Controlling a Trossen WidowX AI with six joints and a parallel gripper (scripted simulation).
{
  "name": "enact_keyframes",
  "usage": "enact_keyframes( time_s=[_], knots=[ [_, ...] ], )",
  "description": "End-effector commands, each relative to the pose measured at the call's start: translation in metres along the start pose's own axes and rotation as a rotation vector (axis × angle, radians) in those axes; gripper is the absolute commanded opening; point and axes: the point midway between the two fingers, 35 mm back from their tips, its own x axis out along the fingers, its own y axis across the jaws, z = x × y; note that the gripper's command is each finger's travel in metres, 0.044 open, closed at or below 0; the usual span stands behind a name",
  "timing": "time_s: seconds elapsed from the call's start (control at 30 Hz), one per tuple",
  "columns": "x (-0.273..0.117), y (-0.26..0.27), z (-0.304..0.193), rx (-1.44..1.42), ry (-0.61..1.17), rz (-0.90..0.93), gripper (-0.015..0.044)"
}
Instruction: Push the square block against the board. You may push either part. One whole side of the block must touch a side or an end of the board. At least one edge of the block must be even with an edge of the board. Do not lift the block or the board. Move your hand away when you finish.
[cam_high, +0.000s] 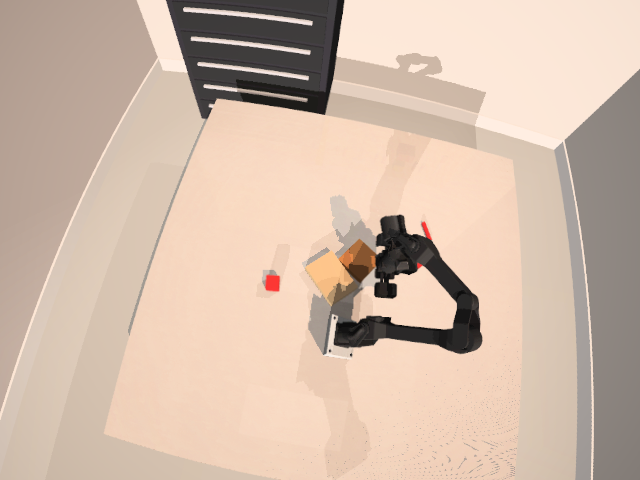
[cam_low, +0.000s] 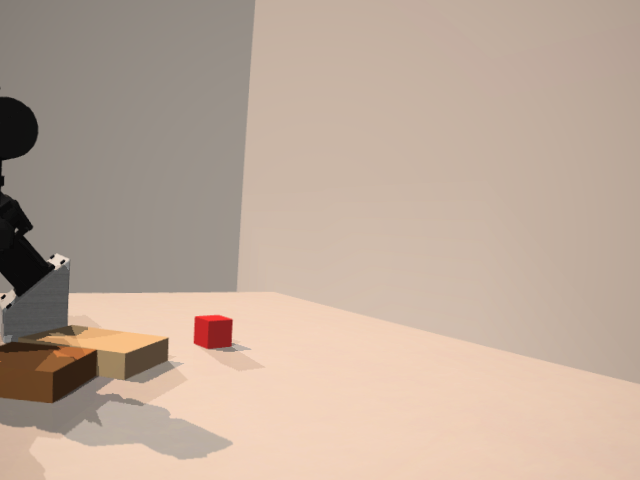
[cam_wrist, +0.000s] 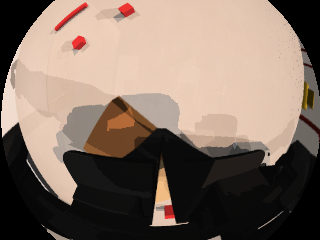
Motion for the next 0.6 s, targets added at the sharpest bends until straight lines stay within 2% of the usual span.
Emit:
enact_keyframes(
  time_s=[0.0, 0.57],
  knots=[
    [0.0, 0.007, -0.005, -0.122, 0.004, -0.006, 0.0],
    [-0.002, 0.035, -0.026, -0.708, 0.007, -0.007, 0.0]
  ],
)
